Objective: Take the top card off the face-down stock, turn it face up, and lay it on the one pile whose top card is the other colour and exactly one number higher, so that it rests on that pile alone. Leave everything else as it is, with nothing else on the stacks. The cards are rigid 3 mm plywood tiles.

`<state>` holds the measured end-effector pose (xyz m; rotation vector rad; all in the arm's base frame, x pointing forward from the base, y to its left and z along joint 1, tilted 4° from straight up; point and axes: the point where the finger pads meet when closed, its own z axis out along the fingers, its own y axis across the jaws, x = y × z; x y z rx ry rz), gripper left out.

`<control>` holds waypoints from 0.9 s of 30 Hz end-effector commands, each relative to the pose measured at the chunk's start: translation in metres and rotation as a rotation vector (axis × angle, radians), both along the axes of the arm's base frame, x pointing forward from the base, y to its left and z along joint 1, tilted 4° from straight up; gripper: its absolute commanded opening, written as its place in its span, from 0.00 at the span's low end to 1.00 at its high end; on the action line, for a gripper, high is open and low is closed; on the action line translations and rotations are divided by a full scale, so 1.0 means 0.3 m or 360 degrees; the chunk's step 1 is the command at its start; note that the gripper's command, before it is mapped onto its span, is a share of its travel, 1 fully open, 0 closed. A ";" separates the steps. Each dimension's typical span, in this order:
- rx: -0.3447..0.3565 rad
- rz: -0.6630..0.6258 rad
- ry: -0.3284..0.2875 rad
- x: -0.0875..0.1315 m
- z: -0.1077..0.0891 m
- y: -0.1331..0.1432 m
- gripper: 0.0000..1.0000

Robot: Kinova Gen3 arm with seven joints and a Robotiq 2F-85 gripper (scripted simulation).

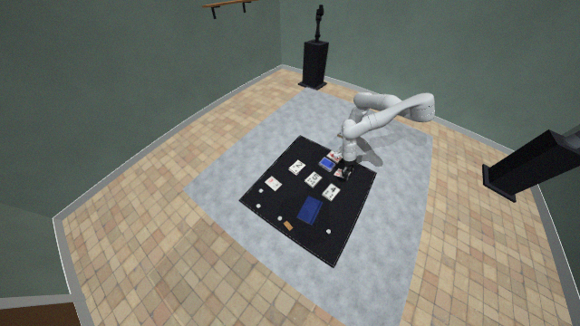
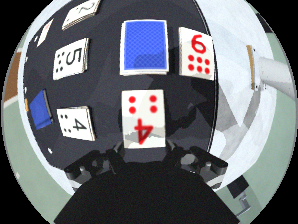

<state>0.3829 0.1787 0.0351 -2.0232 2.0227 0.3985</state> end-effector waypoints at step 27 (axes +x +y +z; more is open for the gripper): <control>0.0073 -0.0021 0.0001 0.005 -0.004 -0.015 0.71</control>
